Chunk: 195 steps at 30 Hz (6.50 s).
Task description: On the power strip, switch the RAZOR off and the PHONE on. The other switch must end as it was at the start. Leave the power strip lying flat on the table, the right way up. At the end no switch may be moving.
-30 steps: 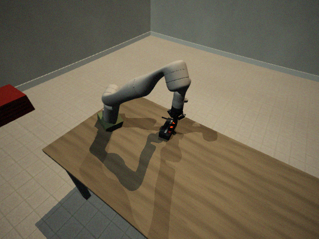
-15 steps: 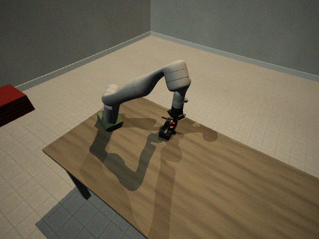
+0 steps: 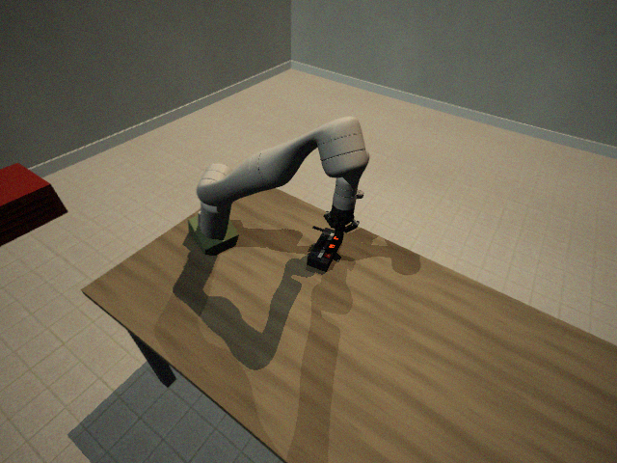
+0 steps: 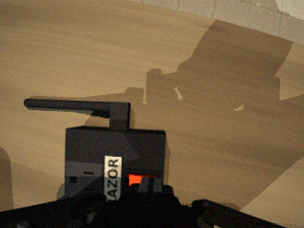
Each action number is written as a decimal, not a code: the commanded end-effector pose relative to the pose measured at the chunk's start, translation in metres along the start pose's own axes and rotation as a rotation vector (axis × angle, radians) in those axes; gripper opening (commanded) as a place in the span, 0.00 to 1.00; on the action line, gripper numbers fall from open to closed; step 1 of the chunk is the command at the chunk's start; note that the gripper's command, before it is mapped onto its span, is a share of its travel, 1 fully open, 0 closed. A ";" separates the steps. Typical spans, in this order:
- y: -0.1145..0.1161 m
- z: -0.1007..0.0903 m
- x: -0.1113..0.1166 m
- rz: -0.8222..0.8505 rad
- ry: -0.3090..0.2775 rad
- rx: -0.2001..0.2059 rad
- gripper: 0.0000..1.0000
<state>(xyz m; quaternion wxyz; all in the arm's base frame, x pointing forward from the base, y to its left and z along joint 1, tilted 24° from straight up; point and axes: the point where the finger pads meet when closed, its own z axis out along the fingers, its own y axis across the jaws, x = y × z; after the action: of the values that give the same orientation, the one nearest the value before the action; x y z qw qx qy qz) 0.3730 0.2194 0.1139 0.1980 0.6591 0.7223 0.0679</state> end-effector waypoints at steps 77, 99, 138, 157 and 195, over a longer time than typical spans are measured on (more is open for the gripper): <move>0.000 -0.031 0.000 0.000 0.001 -0.001 0.00; 0.000 -0.032 0.000 0.000 0.001 -0.001 1.00; 0.000 -0.129 0.000 0.000 0.001 -0.001 1.00; 0.000 -0.129 0.000 0.000 0.001 -0.001 1.00; 0.000 -0.129 0.000 0.000 0.001 -0.001 1.00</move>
<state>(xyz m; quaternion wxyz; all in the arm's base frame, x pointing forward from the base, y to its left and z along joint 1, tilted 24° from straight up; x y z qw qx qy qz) 0.3247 0.2402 0.2310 0.1980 0.6591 0.7223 0.0679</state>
